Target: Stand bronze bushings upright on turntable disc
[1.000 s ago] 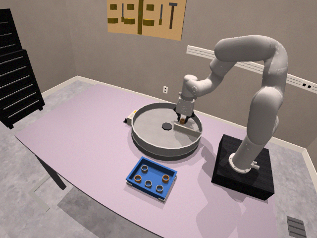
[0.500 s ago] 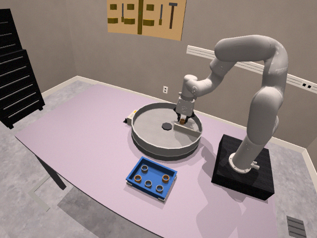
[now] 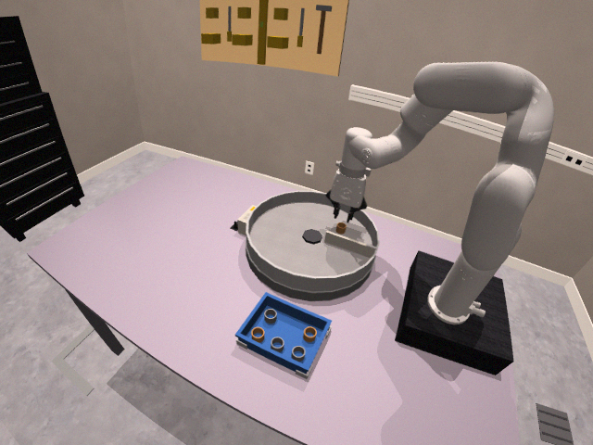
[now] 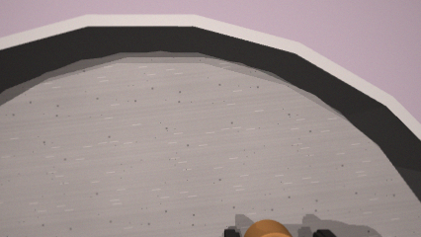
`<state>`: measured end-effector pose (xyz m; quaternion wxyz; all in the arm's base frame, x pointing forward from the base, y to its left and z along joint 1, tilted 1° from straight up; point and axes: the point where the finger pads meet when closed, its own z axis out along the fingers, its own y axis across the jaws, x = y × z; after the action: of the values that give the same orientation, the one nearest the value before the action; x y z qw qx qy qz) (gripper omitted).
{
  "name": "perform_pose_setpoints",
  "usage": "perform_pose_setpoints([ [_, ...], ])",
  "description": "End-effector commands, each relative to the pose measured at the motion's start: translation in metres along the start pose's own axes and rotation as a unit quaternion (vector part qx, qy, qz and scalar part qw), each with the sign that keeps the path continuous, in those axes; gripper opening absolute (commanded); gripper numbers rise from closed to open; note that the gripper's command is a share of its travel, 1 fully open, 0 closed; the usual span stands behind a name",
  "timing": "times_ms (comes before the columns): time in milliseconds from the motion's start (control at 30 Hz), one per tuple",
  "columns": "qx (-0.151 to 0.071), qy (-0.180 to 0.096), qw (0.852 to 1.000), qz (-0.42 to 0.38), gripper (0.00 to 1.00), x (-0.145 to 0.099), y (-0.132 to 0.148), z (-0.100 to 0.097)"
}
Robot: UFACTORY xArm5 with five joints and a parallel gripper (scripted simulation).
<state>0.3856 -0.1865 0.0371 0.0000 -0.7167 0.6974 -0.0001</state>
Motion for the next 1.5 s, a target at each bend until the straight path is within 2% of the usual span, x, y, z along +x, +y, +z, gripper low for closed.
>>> perform_pose_setpoints([
  [0,0.001,0.000,1.000,0.000,0.42,0.000,0.000,-0.022],
  [233,0.001,0.000,1.000,0.000,0.42,0.000,0.000,-0.028],
  [900,0.001,0.000,1.000,0.004,0.41,-0.003,0.000,-0.029],
  [1233,0.001,0.000,1.000,0.024,0.41,-0.024,0.002,-0.029],
  [1467,0.000,0.000,0.998,0.060,0.41,-0.062,0.007,-0.029],
])
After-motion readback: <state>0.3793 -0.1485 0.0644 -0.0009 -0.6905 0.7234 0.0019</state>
